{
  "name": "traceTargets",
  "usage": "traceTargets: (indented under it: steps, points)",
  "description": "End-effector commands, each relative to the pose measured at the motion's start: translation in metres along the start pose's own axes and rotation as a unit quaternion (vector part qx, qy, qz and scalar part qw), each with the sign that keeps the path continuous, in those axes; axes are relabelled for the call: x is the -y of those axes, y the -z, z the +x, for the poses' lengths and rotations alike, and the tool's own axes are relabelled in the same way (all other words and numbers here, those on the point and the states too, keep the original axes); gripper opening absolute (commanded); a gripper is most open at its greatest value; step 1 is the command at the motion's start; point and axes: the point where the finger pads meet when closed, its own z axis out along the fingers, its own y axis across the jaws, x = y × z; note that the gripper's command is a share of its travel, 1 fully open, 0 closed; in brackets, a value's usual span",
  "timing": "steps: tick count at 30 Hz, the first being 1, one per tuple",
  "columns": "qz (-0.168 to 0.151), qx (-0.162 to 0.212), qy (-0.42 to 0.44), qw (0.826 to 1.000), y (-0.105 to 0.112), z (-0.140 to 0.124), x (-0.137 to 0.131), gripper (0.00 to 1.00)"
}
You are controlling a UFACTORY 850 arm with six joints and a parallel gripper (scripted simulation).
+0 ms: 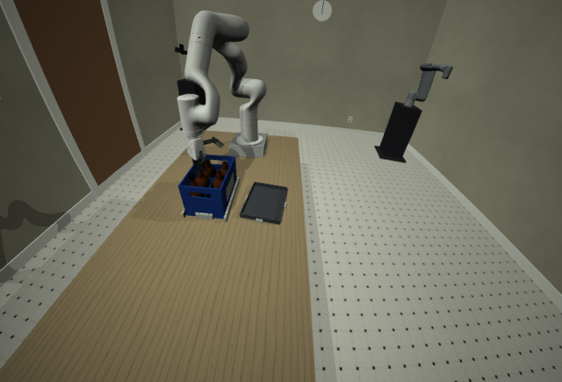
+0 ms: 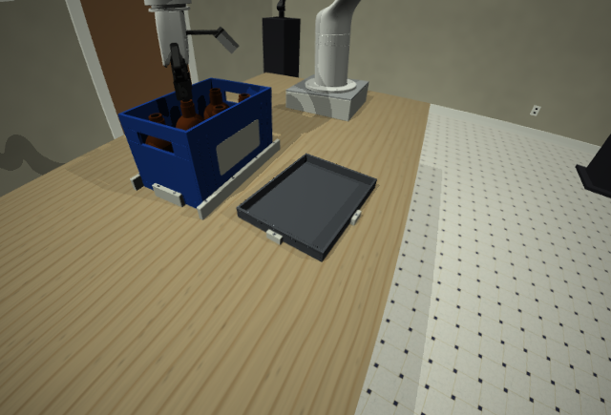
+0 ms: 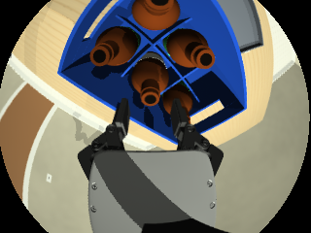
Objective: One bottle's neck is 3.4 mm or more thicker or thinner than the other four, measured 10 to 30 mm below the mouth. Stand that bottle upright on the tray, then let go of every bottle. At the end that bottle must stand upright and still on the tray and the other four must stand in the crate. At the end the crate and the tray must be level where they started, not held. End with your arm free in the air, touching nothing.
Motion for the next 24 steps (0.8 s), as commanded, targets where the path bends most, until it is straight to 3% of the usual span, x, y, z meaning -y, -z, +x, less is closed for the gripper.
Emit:
traceTargets:
  steps: [1,24]
  points:
    - [-0.001,0.001,0.0,1.0,-0.004,-0.001,0.0,0.65]
    - [-0.001,0.001,0.0,1.0,-0.026,-0.001,0.0,0.65]
